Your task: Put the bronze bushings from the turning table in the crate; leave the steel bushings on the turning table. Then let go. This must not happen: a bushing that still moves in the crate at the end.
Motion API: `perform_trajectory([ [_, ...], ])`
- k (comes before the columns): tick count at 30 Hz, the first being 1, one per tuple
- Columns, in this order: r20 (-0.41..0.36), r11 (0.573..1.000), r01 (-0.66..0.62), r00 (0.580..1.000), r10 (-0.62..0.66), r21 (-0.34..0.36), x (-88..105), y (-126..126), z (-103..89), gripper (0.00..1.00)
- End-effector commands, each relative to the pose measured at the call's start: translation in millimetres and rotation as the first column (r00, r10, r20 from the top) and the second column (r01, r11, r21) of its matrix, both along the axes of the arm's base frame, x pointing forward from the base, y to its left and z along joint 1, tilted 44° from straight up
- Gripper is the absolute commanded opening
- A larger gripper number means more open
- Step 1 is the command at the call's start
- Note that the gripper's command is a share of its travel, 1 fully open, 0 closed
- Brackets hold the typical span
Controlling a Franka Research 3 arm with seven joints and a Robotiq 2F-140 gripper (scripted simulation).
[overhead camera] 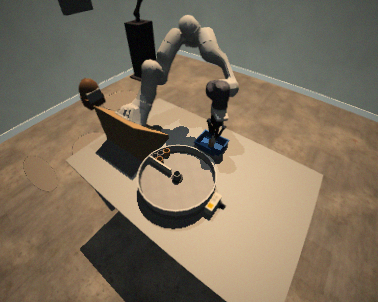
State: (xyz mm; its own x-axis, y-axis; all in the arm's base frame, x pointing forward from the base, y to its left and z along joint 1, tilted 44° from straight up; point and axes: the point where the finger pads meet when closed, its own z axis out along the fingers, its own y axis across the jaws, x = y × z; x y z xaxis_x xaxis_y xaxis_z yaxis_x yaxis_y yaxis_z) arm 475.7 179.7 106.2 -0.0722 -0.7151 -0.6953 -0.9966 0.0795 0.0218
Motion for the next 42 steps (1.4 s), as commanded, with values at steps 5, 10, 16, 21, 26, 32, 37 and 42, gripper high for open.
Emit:
perform_trajectory([
  [5, 0.006, 1.0, -0.001, 1.0, 0.001, 0.0, 2.2, 1.8, -0.4, 0.0],
  [10, 0.006, 1.0, -0.001, 1.0, 0.001, 0.0, 2.4, 2.6, -1.1, 0.0],
  [16, 0.006, 1.0, -0.001, 1.0, 0.001, 0.0, 2.9, 4.0, -2.4, 0.0],
  [21, 0.006, 1.0, -0.001, 1.0, 0.001, 0.0, 3.1, 4.7, -2.9, 0.0],
  [26, 0.006, 1.0, -0.001, 1.0, 0.001, 0.0, 3.1, 4.8, -3.0, 0.0],
  [32, 0.006, 1.0, -0.001, 1.0, 0.001, 0.0, 3.1, 4.8, -3.0, 0.0],
  [37, 0.006, 1.0, -0.001, 1.0, 0.001, 0.0, 3.1, 4.8, -3.0, 0.0],
  [42, 0.006, 1.0, -0.001, 1.0, 0.001, 0.0, 3.1, 4.8, -3.0, 0.0],
])
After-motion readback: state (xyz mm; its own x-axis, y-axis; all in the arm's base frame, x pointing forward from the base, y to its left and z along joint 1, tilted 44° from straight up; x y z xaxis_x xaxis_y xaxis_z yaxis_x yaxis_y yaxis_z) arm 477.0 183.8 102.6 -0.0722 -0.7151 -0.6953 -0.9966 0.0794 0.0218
